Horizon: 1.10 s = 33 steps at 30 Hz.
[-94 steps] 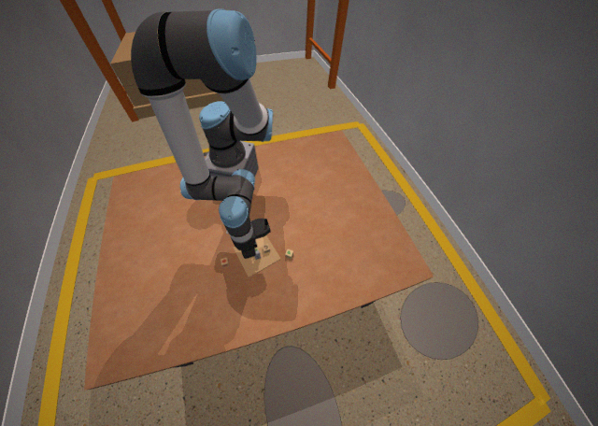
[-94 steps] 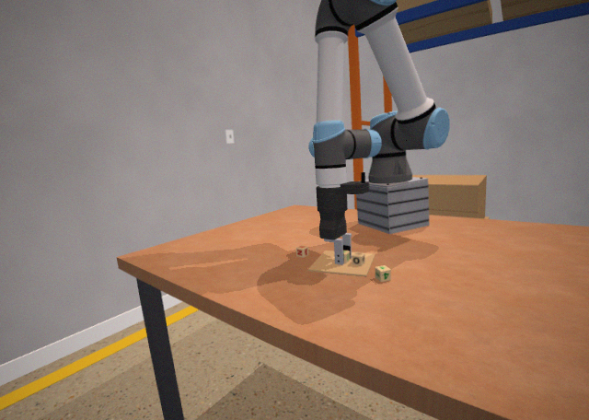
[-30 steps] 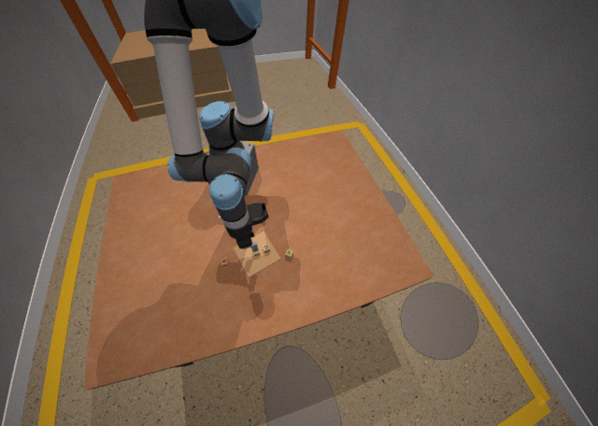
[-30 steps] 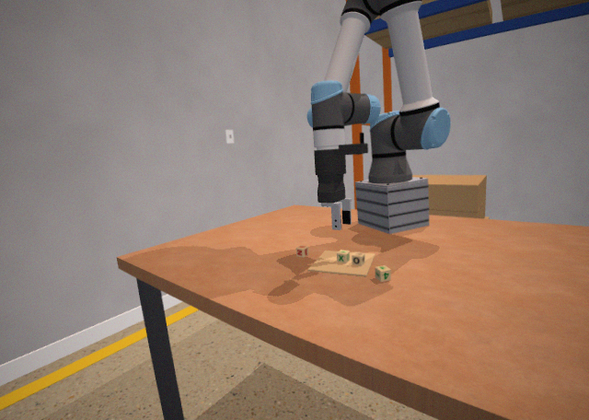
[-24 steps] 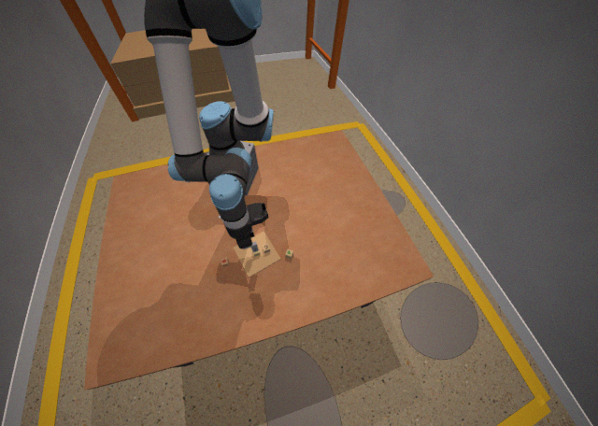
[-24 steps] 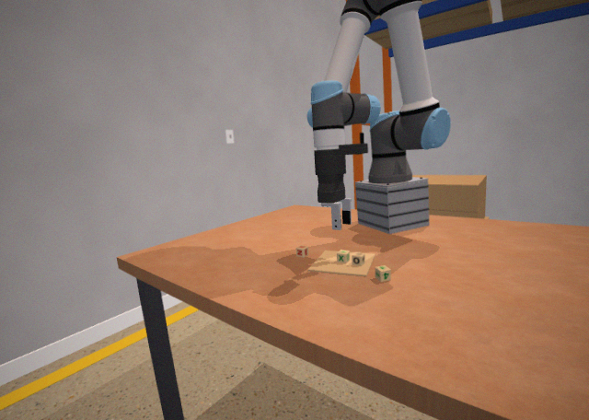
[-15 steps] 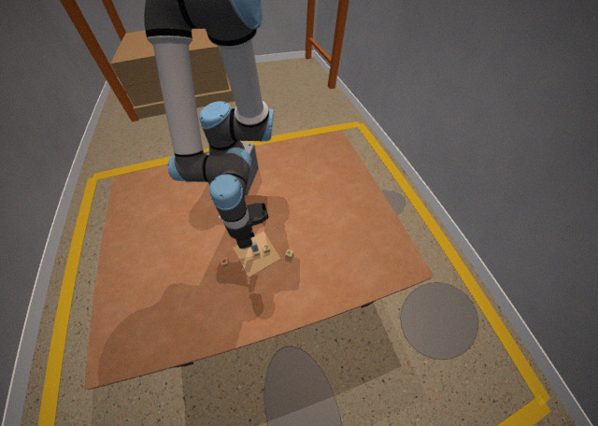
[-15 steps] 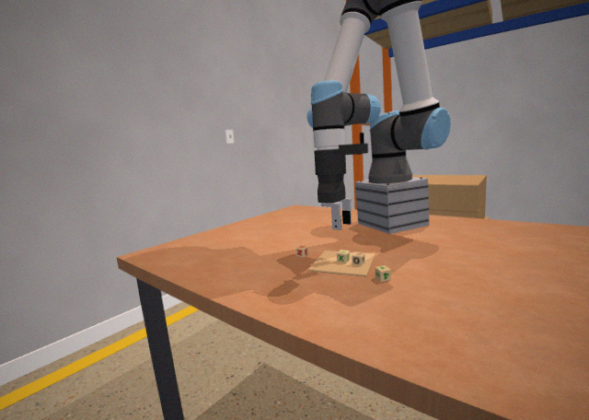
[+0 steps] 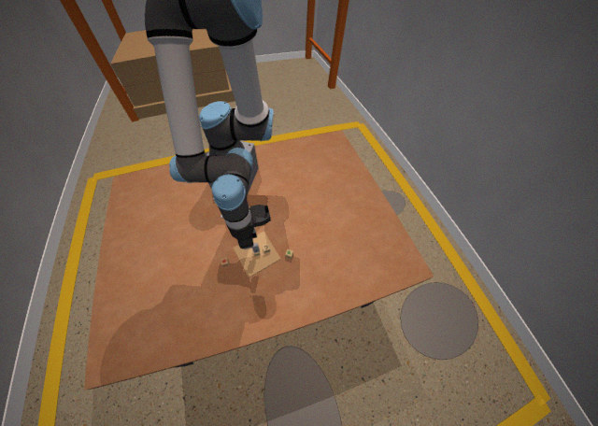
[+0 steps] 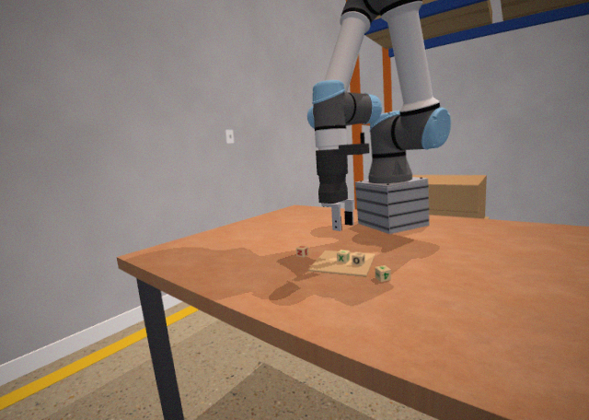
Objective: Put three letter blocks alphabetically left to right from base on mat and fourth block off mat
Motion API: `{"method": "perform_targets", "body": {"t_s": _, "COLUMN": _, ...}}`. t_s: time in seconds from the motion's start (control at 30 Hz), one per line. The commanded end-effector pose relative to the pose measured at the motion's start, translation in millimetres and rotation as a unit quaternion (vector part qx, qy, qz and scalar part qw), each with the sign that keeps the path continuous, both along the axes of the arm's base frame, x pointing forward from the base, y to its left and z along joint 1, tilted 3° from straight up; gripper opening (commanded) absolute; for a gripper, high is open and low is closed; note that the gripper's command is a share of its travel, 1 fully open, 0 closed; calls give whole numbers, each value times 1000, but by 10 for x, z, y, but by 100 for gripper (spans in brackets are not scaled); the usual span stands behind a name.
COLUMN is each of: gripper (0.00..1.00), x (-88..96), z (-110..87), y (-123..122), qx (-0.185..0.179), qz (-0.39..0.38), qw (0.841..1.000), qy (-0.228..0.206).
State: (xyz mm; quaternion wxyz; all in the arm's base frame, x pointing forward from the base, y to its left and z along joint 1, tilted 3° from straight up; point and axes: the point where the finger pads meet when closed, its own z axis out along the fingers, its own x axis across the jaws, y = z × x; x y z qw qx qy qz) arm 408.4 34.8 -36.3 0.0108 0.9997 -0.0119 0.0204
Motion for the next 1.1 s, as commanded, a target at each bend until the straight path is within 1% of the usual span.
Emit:
{"method": "perform_targets", "body": {"t_s": 0.0, "gripper": 100, "x": 23, "z": 2, "y": 26, "qx": 1, "qz": -21, "qw": 1000, "qy": -1}}
{"method": "perform_targets", "body": {"t_s": 0.07, "gripper": 100, "x": 30, "z": 2, "y": 36, "qx": 1, "qz": -29, "qw": 1000, "qy": -1}}
{"method": "perform_targets", "body": {"t_s": 0.27, "gripper": 100, "x": 83, "z": -2, "y": 110, "qx": 4, "qz": -89, "qw": 996, "qy": -3}}
{"method": "perform_targets", "body": {"t_s": 0.4, "gripper": 100, "x": 125, "z": -6, "y": 169, "qx": 6, "qz": -138, "qw": 990, "qy": -4}}
{"method": "perform_targets", "body": {"t_s": 0.53, "gripper": 100, "x": 171, "z": -10, "y": 235, "qx": 8, "qz": -194, "qw": 981, "qy": -5}}
{"method": "perform_targets", "body": {"t_s": 0.6, "gripper": 100, "x": 171, "z": -10, "y": 235, "qx": 8, "qz": -194, "qw": 981, "qy": -5}}
{"method": "perform_targets", "body": {"t_s": 0.73, "gripper": 100, "x": 219, "z": -14, "y": 306, "qx": 11, "qz": -256, "qw": 967, "qy": -6}}
{"method": "perform_targets", "body": {"t_s": 0.83, "gripper": 100, "x": 255, "z": -18, "y": 361, "qx": 13, "qz": -305, "qw": 952, "qy": -7}}
{"method": "perform_targets", "body": {"t_s": 1.07, "gripper": 100, "x": 329, "z": -28, "y": 488, "qx": 17, "qz": -418, "qw": 908, "qy": -10}}
